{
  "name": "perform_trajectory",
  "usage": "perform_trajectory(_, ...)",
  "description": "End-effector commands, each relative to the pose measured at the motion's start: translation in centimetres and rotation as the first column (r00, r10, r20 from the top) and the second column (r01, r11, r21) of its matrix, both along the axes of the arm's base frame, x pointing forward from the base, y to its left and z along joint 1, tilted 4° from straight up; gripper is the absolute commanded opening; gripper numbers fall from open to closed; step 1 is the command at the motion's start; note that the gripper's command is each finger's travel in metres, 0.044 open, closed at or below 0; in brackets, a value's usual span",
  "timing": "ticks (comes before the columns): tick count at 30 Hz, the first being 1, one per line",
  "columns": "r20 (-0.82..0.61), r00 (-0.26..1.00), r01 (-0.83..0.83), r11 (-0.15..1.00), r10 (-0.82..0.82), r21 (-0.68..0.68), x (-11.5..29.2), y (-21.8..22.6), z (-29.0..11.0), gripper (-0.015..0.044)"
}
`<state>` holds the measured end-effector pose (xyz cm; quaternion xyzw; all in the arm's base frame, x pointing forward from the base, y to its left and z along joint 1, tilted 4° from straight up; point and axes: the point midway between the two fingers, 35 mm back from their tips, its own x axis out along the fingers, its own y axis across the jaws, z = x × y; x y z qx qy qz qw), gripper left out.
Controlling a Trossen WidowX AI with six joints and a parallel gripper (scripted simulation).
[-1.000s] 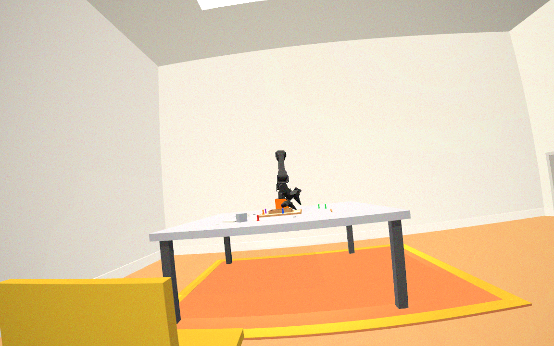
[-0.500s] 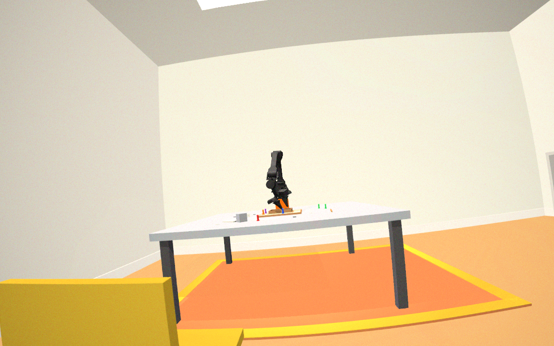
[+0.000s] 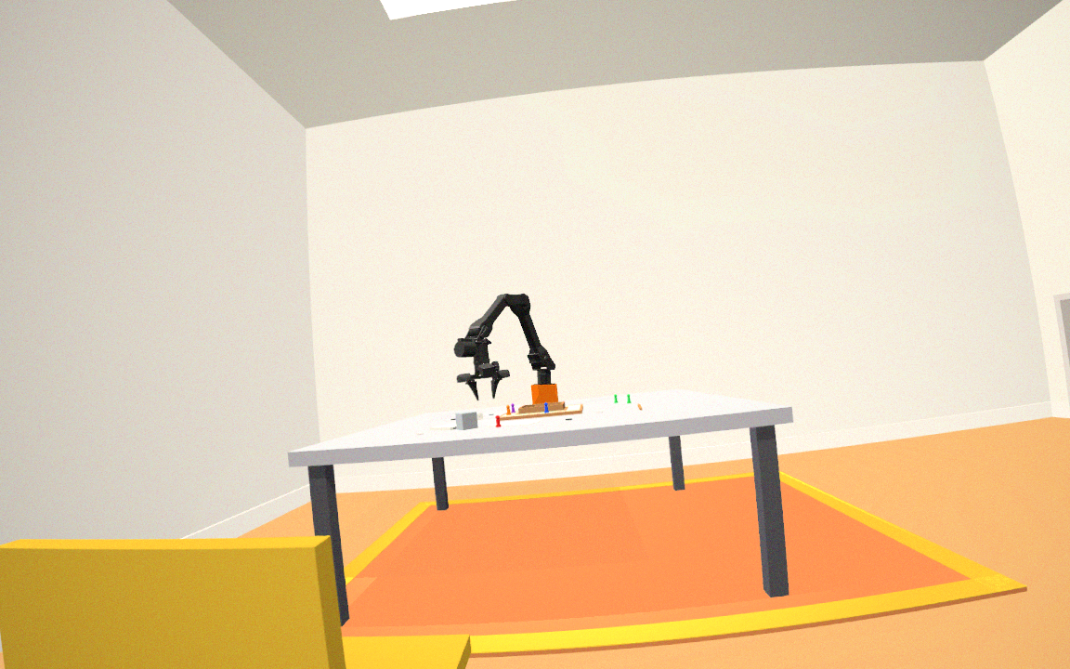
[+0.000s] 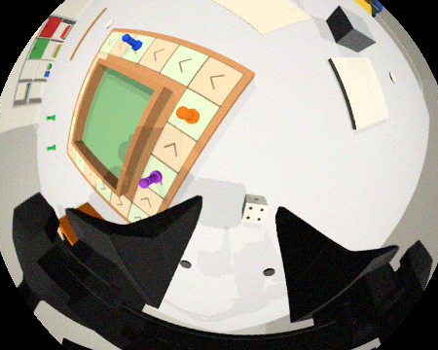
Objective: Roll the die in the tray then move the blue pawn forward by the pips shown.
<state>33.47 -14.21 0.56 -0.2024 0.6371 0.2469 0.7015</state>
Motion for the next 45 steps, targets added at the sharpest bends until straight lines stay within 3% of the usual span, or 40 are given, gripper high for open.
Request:
perform_trajectory(1, -0.043, 0.999, 0.026, 0.999, -0.028, -0.044, -1.3, -3.9, 0.0, 0.0275)
perform_trajectory(41, -0.044, 0.999, 0.027, 0.999, -0.029, -0.044, -1.0, -3.4, -6.4, 0.0275)
perform_trajectory(45, -0.044, 0.999, 0.027, 0.999, -0.029, -0.044, -1.0, -3.4, -6.4, 0.017)
